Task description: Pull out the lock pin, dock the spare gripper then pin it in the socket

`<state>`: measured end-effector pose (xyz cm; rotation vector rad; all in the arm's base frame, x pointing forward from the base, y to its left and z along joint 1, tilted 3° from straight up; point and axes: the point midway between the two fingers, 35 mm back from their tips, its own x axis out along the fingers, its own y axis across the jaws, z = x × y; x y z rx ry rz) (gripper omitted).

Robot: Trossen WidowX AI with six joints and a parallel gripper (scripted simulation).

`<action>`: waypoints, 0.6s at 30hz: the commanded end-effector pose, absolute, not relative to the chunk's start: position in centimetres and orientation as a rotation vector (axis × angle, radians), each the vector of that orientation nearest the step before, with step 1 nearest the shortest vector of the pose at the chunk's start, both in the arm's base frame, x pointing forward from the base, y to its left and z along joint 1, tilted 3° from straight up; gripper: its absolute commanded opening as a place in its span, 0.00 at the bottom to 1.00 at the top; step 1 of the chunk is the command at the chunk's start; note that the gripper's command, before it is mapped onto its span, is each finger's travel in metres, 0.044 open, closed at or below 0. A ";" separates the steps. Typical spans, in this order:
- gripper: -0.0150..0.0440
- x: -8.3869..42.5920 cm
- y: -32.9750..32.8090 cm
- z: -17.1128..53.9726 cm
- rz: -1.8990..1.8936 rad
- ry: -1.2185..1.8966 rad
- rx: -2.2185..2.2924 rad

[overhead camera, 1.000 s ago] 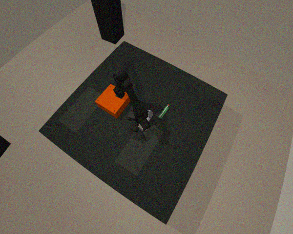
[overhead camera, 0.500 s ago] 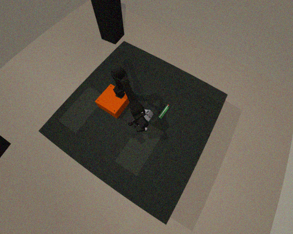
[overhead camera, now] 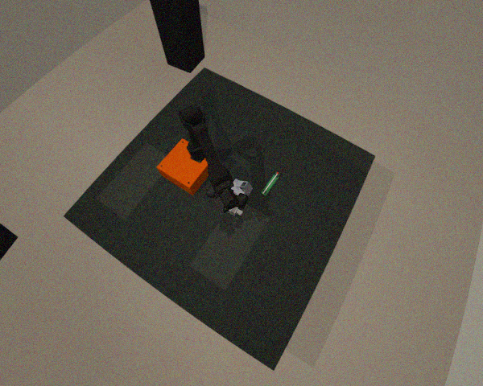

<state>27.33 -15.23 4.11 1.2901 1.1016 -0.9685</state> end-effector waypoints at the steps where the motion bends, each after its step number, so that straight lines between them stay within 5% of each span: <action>1: 1.00 27.5 -15.2 5.5 -0.362 1.140 0.626; 18: 1.00 27.4 -15.2 6.4 0.046 1.057 -0.008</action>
